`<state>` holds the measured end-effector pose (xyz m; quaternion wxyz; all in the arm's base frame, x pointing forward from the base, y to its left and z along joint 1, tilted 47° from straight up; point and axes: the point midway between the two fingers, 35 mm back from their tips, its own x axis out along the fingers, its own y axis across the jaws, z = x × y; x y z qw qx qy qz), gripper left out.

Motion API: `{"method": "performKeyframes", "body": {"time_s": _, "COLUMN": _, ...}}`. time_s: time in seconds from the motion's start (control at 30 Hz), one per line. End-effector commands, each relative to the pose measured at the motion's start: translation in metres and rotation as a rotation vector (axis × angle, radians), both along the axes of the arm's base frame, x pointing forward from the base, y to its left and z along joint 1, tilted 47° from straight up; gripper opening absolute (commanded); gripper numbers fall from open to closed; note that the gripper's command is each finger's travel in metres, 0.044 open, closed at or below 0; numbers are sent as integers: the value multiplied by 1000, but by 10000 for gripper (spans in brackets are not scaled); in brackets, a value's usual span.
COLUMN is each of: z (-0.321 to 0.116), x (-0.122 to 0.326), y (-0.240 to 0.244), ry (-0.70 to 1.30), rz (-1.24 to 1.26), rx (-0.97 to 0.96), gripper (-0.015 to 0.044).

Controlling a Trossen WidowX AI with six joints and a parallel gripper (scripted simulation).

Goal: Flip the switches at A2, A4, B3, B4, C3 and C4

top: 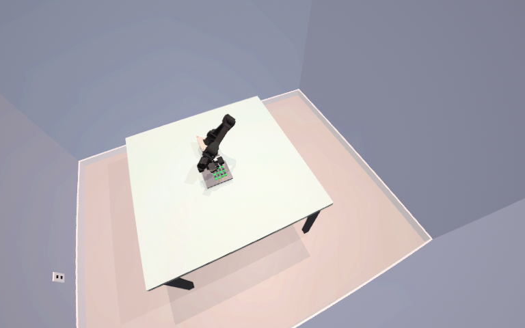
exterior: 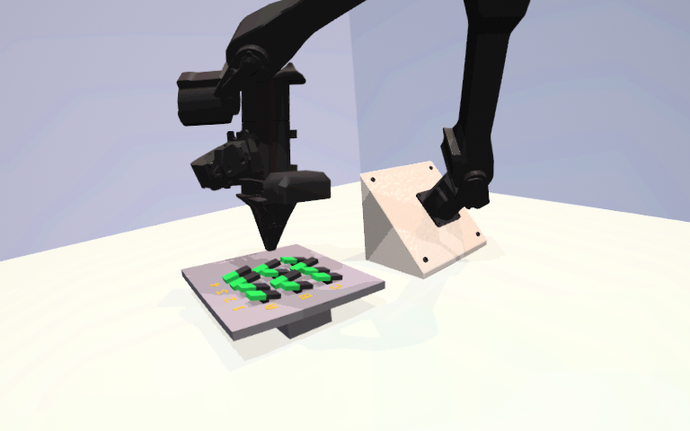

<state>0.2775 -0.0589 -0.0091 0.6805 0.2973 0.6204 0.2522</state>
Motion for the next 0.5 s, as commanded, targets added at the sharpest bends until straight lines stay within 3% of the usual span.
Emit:
{"method": "performKeyframes", "body": {"time_s": 0.0, "z": -4, "x": 0, "y": 6, "ry": 4, "rz": -3, "rx": 8, "gripper": 0}}
{"method": "performKeyframes", "body": {"time_s": 0.47, "z": -8, "x": 0, "y": 10, "ry": 4, "rz": -3, "rx": 9, "gripper": 0}}
